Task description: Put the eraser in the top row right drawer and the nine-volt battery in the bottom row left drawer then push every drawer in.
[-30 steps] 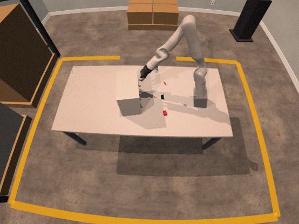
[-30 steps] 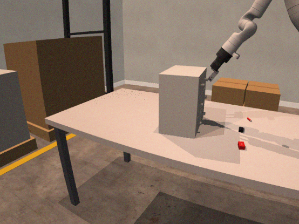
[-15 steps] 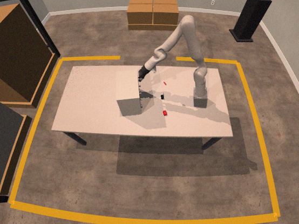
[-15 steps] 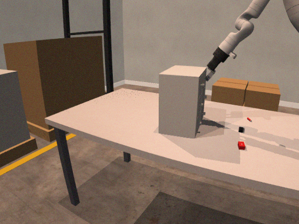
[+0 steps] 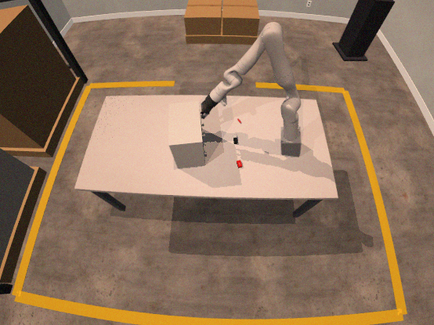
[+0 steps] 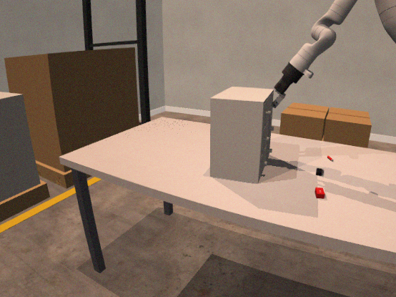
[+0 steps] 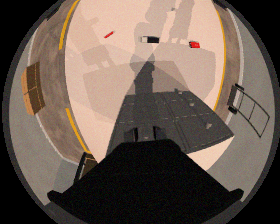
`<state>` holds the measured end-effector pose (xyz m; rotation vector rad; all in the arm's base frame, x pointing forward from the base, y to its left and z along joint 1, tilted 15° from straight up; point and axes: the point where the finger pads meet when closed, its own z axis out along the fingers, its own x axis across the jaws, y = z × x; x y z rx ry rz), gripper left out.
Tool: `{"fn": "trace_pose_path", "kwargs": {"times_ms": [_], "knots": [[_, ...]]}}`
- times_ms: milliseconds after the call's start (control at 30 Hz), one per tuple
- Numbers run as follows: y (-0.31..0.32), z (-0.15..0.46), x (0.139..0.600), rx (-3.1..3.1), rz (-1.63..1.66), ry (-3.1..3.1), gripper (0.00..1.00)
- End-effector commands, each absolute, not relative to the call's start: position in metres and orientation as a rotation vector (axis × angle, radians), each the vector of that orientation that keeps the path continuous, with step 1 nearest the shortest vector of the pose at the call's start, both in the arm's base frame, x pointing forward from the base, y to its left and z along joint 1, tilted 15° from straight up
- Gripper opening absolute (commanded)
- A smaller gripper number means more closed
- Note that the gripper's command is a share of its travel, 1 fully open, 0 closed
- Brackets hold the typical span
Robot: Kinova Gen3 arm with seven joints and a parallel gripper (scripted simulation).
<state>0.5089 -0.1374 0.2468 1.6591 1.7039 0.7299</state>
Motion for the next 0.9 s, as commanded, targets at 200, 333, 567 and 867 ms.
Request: {"fn": "trace_pose_path", "kwargs": {"times_ms": [200,333,567,867], "knots": [[-0.1392,0.247,0.5098,1.662,0.725,1.703,0.67],[-0.1392,0.247,0.5097,1.662,0.725,1.703,0.67],[-0.1391,0.2467,0.5095,1.662,0.725,1.703,0.37],[-0.1391,0.2467,0.5095,1.662,0.725,1.703,0.37]]}}
